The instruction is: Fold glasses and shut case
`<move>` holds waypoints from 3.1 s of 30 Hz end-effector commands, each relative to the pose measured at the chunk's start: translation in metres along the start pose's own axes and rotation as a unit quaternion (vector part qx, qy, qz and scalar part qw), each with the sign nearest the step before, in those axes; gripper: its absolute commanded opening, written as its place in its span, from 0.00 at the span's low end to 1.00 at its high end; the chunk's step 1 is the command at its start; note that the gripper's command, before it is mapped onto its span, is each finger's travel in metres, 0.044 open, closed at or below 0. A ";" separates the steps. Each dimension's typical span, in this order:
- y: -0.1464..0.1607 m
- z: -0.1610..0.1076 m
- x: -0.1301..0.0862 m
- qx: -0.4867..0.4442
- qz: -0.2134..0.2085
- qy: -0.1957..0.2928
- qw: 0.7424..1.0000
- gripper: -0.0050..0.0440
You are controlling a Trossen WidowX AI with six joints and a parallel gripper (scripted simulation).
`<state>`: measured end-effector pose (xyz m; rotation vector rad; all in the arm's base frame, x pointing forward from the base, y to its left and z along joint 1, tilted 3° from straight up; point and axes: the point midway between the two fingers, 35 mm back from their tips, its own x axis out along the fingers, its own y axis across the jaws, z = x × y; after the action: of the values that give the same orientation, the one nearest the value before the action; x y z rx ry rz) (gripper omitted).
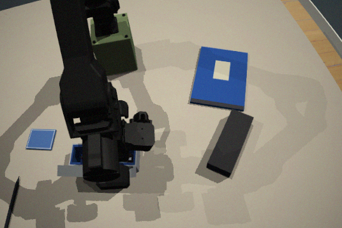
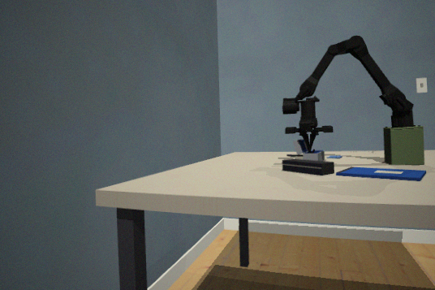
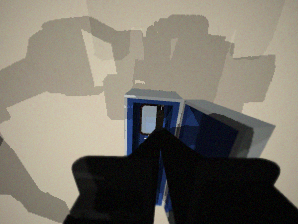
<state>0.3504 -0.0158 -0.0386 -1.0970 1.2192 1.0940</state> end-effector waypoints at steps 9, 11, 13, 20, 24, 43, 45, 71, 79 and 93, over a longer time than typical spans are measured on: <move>-0.002 0.017 -0.008 0.001 -0.001 0.000 1.000 0.10; -0.002 0.018 -0.009 0.001 -0.001 0.000 1.000 0.10; -0.002 0.020 -0.009 0.001 -0.001 0.000 1.000 0.10; -0.002 0.028 -0.014 0.001 -0.001 0.000 1.000 0.10; -0.003 0.034 -0.016 0.001 -0.001 0.000 1.000 0.10; -0.005 0.058 -0.018 0.001 -0.001 0.000 1.000 0.10; -0.005 0.059 -0.018 0.001 -0.001 0.000 1.000 0.10; -0.003 0.042 -0.018 0.001 -0.001 0.000 1.000 0.10; -0.003 0.037 -0.018 0.001 -0.001 0.000 1.000 0.10; -0.002 0.025 -0.018 0.001 -0.001 0.000 1.000 0.10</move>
<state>0.3557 0.0128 -0.0203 -1.0923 1.2238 1.0912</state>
